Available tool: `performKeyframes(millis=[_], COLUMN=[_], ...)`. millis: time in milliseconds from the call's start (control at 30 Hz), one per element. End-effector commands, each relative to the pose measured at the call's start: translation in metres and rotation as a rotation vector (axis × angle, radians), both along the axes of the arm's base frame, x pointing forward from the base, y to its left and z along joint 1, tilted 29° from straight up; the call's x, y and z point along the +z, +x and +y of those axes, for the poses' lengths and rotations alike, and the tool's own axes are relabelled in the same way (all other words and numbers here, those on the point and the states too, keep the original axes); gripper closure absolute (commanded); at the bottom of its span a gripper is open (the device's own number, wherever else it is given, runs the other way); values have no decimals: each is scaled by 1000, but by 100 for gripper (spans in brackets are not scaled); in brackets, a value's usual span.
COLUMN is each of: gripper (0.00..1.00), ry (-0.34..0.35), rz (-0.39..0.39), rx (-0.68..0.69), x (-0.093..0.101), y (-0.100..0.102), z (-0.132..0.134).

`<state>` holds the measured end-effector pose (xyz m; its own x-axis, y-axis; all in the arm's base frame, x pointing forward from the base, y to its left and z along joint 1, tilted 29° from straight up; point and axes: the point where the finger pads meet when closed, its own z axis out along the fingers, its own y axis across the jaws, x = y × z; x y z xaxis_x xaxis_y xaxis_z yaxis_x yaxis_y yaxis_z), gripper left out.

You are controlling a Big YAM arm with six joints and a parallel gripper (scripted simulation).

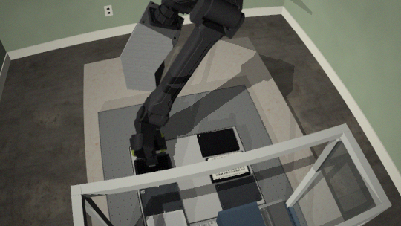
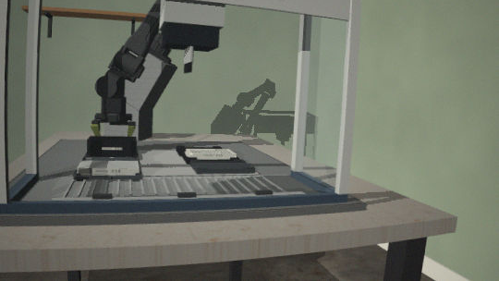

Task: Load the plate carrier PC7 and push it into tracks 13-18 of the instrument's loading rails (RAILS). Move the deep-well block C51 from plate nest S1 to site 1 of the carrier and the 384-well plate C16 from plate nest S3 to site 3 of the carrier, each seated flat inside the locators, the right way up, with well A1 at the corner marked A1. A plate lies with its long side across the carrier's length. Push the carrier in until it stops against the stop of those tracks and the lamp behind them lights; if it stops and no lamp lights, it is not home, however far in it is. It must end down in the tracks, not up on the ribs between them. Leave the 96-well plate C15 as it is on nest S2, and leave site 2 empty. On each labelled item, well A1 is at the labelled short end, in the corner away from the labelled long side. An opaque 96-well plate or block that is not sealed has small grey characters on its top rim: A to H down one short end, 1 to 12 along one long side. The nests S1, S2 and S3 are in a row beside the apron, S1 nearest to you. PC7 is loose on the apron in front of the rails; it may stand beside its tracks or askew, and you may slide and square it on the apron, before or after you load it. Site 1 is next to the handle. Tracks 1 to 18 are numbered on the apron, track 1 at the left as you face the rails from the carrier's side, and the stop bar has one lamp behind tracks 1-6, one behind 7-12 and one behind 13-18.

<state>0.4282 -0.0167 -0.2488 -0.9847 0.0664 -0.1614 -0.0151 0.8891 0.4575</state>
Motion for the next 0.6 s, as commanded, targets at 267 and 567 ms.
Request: performKeyframes(millis=[267,567], gripper=[20,20], ry=[-18,-18], rz=[-71,-74], rx=[9,10], x=[23,25], y=[47,55], z=[-3,-4])
